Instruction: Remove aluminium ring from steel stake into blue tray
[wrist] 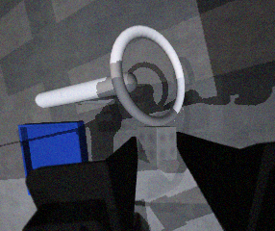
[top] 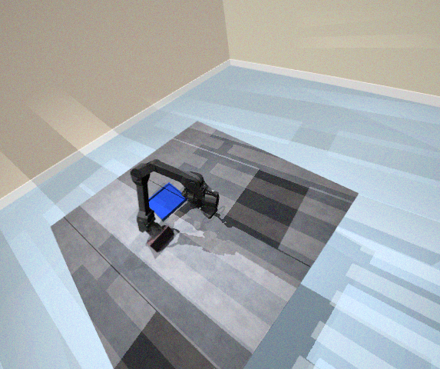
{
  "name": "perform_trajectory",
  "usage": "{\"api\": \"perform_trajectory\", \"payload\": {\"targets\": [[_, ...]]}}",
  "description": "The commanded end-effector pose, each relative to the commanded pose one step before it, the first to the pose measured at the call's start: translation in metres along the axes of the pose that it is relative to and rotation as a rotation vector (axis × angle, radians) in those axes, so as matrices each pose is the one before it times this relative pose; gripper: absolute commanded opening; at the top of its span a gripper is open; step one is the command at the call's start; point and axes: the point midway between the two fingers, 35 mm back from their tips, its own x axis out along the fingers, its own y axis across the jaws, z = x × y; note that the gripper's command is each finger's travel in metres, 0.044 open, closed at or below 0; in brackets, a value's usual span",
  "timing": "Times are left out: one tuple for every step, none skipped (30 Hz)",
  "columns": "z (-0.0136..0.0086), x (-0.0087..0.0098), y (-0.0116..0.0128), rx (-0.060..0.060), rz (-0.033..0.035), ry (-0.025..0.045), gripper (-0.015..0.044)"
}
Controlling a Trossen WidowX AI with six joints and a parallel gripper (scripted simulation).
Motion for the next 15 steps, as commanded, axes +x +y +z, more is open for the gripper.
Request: {"api": "perform_trajectory", "payload": {"targets": [[0.00114,-0.00219,-0.00252,-0.0087,-0.00445,-0.00139,0.0],[0.00007,-0.00023,-0.00078,0.0,-0.00006,-0.00001,0.0],[0.00008,-0.00029,-0.001,0.0,-0.00008,-0.00001,0.0],[0.00006,-0.00023,-0.00078,0.0,-0.00006,-0.00001,0.0],[0.00003,-0.00014,-0.00047,0.0,-0.00004,0.0,0.0],[0.00001,-0.00004,-0.00016,0.0,-0.00001,0.0,0.0],[0.00004,-0.00008,-0.00025,0.0,-0.00003,0.0,0.0],[0.00012,-0.00025,-0.00075,0.0,-0.00008,-0.00001,0.0],[0.00019,-0.00042,-0.00125,0.0,-0.00014,-0.00002,0.0],[0.00022,-0.00051,-0.00154,0.0,-0.00016,-0.00002,0.0],[0.00021,-0.0005,-0.00154,0.0,-0.00016,-0.00002,0.0],[0.00021,-0.0005,-0.00154,0.0,-0.00016,-0.00002,0.0],[0.0002,-0.00049,-0.00154,0.0,-0.00015,-0.00002,0.0],[0.00019,-0.00049,-0.00154,0.0,-0.00015,-0.00002,0.0],[0.00018,-0.00048,-0.00155,0.0,-0.00015,-0.00002,0.0]]}}
